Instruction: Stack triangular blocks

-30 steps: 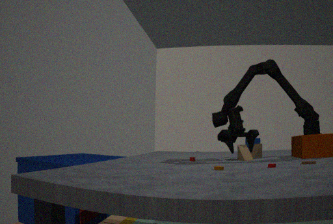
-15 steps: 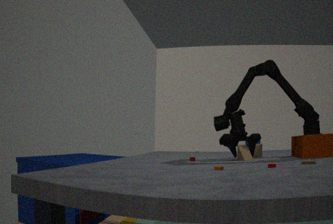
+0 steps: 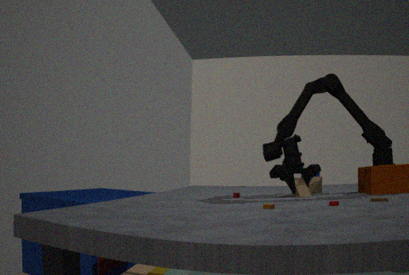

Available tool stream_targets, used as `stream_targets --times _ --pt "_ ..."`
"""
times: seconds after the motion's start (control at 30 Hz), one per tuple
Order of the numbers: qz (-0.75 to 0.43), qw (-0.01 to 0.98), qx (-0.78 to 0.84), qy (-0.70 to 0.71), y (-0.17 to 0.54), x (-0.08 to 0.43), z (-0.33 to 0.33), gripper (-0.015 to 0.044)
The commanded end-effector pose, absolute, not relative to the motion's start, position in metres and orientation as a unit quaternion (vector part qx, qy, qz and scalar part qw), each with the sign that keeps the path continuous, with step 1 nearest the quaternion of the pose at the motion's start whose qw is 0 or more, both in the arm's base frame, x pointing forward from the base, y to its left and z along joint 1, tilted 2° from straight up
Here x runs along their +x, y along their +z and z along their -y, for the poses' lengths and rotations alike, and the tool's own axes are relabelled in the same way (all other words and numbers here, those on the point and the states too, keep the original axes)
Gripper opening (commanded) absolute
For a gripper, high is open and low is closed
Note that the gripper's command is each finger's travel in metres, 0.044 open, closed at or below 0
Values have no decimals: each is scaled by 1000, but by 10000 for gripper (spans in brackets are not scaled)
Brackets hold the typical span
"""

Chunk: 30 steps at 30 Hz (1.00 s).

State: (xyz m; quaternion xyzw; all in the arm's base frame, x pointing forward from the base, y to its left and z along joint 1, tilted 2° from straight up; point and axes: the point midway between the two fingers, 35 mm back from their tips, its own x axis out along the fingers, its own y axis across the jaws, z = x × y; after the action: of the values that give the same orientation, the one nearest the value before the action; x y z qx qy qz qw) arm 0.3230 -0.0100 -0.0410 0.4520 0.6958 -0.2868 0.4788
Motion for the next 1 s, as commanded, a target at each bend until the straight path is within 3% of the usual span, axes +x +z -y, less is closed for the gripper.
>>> stream_targets --times 0.0,0.07,0.33,0.97 --pt "-696 477 453 -289 -42 323 10 52" --pt "-696 478 453 -288 -40 323 10 0" --pt "-692 485 449 -291 -38 322 9 0" --pt "-554 638 364 -392 -20 310 -18 0"
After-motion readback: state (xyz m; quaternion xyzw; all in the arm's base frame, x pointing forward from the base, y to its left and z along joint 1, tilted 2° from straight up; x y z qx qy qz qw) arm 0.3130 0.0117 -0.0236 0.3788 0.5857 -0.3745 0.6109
